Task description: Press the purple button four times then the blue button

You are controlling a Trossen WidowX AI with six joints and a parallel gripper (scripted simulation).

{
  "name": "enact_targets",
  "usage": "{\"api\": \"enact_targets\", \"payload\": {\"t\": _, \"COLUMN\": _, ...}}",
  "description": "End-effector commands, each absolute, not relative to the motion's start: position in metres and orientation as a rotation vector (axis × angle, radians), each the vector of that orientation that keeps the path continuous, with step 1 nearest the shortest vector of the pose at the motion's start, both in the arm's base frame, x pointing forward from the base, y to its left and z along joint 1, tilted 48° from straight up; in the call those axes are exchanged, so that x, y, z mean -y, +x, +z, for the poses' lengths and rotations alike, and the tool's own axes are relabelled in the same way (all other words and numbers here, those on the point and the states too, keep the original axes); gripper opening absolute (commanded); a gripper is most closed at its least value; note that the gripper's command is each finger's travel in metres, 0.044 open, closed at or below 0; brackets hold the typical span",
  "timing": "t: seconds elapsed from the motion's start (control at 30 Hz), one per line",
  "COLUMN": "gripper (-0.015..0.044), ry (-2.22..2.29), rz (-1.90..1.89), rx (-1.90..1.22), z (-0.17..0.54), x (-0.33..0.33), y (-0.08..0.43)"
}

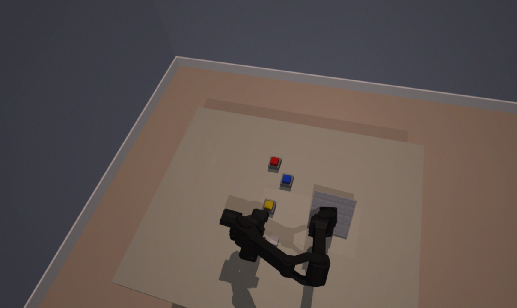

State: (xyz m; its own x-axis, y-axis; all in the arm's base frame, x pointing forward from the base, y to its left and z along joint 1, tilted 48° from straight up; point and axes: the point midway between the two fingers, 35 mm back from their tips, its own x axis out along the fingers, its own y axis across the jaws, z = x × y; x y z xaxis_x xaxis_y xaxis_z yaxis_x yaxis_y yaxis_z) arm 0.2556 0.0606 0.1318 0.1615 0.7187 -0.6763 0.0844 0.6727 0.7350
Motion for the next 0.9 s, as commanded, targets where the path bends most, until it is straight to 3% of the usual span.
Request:
{"api": "enact_targets", "payload": {"t": 0.0, "gripper": 0.0020, "ry": 0.749, "rz": 0.516, "rx": -1.357, "z": 0.131, "x": -0.061, "y": 0.255}}
{"api": "enact_targets", "payload": {"t": 0.57, "gripper": 0.0020, "ry": 0.824, "rz": 0.447, "rx": -1.374, "z": 0.194, "x": 0.007, "y": 0.240}}
{"api": "enact_targets", "payload": {"t": 0.87, "gripper": 0.0020, "ry": 0.779, "rz": 0.451, "rx": -1.365, "z": 0.154, "x": 0.048, "y": 0.247}}
